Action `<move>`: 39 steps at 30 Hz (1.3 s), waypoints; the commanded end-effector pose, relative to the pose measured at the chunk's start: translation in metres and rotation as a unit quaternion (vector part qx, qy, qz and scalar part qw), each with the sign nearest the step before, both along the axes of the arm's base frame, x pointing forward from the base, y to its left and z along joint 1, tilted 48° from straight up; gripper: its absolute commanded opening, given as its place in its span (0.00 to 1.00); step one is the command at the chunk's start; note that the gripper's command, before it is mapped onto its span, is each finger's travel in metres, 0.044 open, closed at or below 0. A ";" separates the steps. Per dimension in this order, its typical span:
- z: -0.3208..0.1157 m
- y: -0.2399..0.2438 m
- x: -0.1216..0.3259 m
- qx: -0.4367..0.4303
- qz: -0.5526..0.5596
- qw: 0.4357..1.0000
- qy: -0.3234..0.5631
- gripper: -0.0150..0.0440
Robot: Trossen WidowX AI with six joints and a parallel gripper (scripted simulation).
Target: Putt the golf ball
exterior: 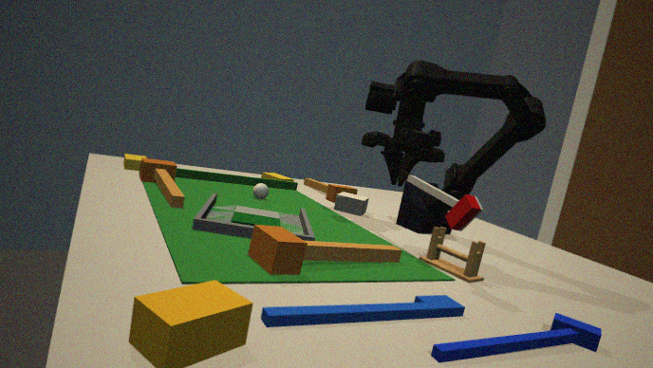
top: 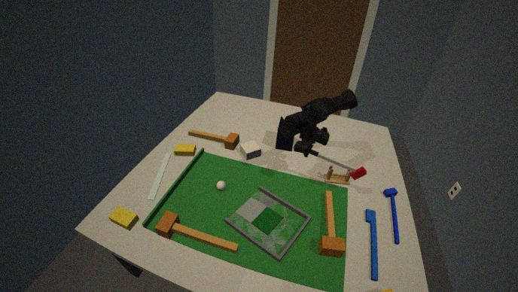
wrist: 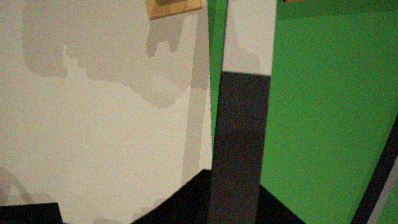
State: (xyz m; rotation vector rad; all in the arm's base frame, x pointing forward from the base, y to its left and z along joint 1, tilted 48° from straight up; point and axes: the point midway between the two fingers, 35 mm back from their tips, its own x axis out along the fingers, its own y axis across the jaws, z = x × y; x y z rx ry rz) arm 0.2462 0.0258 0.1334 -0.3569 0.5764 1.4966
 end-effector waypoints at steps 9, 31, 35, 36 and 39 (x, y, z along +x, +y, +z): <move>-0.046 -0.060 0.017 -0.041 -0.144 0.969 0.198 0.25; -0.141 -0.164 -0.001 -0.093 -0.375 0.774 0.502 0.25; -0.160 -0.182 -0.011 -0.099 -0.409 0.723 0.548 0.25; -0.164 -0.185 -0.013 -0.100 -0.418 0.710 0.558 0.25; -0.177 -0.196 -0.021 -0.102 -0.443 0.668 0.590 0.25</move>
